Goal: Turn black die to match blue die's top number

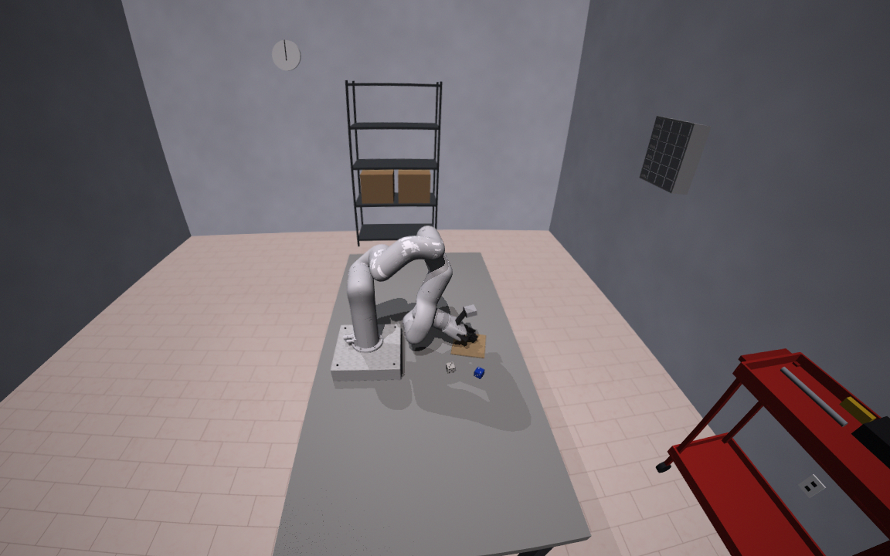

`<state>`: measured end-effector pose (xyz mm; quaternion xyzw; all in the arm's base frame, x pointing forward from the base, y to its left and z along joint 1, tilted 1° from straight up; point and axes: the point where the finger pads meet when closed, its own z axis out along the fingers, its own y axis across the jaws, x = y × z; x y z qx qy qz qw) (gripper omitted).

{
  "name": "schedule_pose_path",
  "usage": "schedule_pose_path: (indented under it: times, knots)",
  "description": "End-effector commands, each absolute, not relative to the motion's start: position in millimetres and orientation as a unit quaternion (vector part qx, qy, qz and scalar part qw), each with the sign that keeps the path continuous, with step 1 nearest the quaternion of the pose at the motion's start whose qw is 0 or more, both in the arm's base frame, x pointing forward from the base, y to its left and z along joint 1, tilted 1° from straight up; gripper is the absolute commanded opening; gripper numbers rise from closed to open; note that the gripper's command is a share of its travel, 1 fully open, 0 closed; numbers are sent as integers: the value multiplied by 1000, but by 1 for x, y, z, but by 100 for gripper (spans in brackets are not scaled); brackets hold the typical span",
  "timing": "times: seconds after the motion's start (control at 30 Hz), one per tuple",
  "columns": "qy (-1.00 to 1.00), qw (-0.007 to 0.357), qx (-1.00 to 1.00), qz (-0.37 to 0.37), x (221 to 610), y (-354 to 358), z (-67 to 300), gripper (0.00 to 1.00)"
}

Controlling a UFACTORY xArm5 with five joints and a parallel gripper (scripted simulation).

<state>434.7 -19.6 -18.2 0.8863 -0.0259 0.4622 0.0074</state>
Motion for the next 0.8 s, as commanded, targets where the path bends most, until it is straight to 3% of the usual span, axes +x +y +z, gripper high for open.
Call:
schedule_pose_path:
  times: [0.0,0.77]
  knots:
    - [-26,7,886,463,435,-20,-18,27]
    - [-26,7,886,463,435,-19,-28,27]
